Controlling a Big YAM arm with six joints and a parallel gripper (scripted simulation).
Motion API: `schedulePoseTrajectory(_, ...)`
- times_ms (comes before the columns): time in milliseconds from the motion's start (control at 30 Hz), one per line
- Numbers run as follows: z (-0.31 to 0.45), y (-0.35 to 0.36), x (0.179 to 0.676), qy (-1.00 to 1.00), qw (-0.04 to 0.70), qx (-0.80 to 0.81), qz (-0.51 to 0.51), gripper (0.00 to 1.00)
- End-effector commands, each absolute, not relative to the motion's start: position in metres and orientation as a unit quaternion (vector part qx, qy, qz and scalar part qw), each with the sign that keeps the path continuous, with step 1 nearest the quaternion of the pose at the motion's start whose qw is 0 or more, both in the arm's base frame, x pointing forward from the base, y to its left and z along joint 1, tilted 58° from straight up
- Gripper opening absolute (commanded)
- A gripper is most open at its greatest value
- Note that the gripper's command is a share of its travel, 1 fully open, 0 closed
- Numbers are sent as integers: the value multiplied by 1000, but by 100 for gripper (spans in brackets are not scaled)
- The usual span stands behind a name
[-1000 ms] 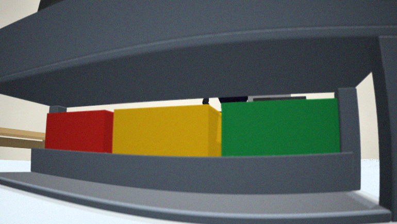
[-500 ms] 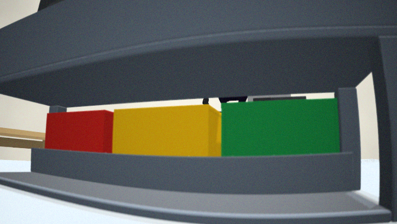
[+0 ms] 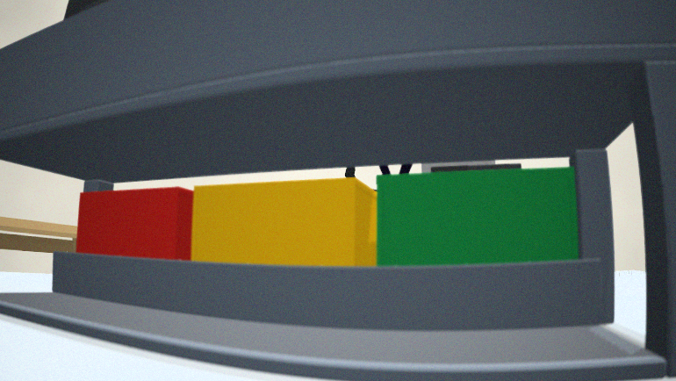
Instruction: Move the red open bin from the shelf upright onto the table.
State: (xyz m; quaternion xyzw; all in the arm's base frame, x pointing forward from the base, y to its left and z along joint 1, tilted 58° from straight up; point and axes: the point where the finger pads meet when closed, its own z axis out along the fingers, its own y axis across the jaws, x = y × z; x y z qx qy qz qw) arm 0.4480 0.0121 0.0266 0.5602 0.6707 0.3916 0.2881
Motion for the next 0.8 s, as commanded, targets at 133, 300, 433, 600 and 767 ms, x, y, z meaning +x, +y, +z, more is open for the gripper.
schedulePoseTrajectory(133,25,7,422,676,280,565,382,0)
schedulePoseTrajectory(300,29,9,416,678,279,562,383,0)
schedulePoseTrajectory(433,31,5,413,676,280,565,382,0)
schedulePoseTrajectory(600,25,11,410,681,271,564,381,0)
schedulePoseTrajectory(767,32,10,413,678,279,561,386,0)
